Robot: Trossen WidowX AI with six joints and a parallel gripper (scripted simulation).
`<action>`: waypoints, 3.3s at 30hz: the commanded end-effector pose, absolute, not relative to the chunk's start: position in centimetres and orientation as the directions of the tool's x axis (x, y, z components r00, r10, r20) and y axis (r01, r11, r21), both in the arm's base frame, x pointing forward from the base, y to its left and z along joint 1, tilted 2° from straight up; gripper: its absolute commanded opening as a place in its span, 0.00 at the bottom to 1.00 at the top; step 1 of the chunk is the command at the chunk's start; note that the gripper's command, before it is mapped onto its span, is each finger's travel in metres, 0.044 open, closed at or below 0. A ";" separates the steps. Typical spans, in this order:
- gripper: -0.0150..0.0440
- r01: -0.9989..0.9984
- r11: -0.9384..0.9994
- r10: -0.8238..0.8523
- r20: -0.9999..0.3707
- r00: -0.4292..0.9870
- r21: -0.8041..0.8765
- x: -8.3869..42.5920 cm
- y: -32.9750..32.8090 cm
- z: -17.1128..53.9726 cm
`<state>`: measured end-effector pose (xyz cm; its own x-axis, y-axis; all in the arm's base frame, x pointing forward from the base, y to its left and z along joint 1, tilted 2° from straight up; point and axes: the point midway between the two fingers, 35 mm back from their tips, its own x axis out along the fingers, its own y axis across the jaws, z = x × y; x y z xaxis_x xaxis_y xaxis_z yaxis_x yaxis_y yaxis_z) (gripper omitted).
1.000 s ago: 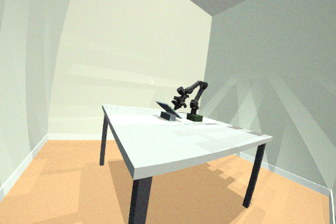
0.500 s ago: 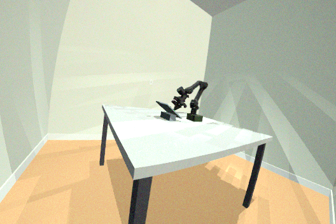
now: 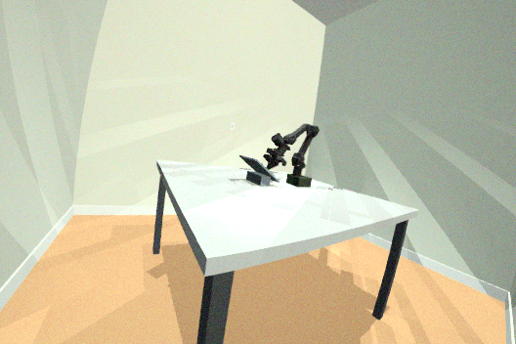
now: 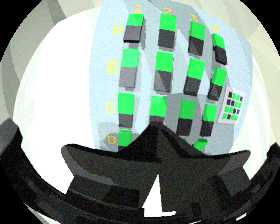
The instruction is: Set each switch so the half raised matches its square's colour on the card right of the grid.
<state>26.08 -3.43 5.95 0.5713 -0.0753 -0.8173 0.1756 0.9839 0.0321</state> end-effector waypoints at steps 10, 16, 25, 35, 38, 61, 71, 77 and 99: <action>0.25 0.179 0.983 -0.078 -0.818 0.570 0.031 26.1 -3.5 5.7; 0.25 0.179 0.983 -0.078 -0.818 0.570 0.031 26.2 -3.5 5.7; 0.25 0.179 0.983 -0.078 -0.818 0.570 0.031 26.3 -3.5 5.6; 0.25 0.179 0.983 -0.074 -0.834 0.547 0.031 22.7 -3.0 11.1; 0.25 0.179 0.983 -0.074 -0.834 0.547 0.031 22.7 -3.0 11.1; 0.25 0.180 0.983 -0.075 -0.820 0.567 0.034 21.8 0.3 5.9; 0.25 0.179 0.983 -0.075 -0.820 0.568 0.034 22.4 0.2 5.0; 0.25 0.179 0.983 -0.075 -0.820 0.568 0.034 22.9 0.2 4.4; 0.25 0.179 0.983 -0.075 -0.819 0.568 0.034 23.1 0.1 3.9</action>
